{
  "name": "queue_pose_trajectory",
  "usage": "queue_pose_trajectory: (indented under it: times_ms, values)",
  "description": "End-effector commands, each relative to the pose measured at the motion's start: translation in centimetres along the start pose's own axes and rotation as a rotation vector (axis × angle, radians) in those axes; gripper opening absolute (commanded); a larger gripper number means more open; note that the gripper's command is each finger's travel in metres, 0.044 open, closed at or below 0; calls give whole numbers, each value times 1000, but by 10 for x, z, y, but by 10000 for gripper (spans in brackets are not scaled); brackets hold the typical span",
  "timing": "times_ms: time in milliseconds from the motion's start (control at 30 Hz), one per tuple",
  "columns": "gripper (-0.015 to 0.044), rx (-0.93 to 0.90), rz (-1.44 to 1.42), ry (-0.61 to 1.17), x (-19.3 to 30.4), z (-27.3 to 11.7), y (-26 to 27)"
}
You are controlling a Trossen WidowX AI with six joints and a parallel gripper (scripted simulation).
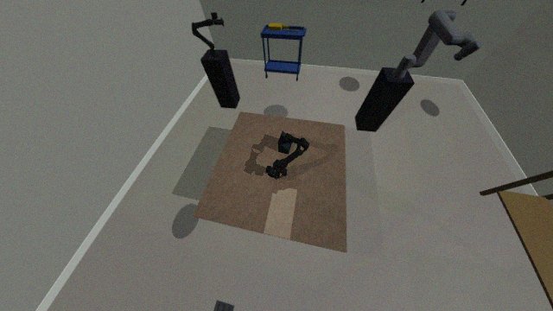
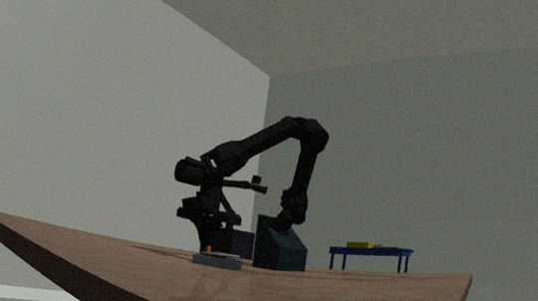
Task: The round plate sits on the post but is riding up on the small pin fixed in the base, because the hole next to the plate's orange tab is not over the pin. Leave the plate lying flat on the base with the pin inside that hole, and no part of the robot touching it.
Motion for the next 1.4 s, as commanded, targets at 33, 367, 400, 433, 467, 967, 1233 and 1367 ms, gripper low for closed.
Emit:
queue_pose_trajectory:
  times_ms: [33, 367, 400, 433, 467, 967, 1233, 1367]
  values:
    - [0, -7, 0, 3, -2, 0, 7]
    - [0, -7, 0, 3, -2, -1, 17]
    - [0, -7, 0, 3, -2, -1, 18]
    - [0, -7, 0, 3, -2, -1, 19]
    - [0, -7, 0, 3, -1, -1, 20]
    - [0, -8, 0, 3, 1, -2, 30]
    - [0, -7, 1, 3, 1, -7, 32]
    - [0, -6, 1, 3, 1, -30, 31]
Point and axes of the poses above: the point midway between the two fingers, 35 mm back from their tips, its own z axis out along the fingers, its own y axis across the jaws, x = y × z, the point moved 10 cm from there along -z, back along the fingers, and after that the axes turned 2 degrees about -z, right-handed, at the moved point
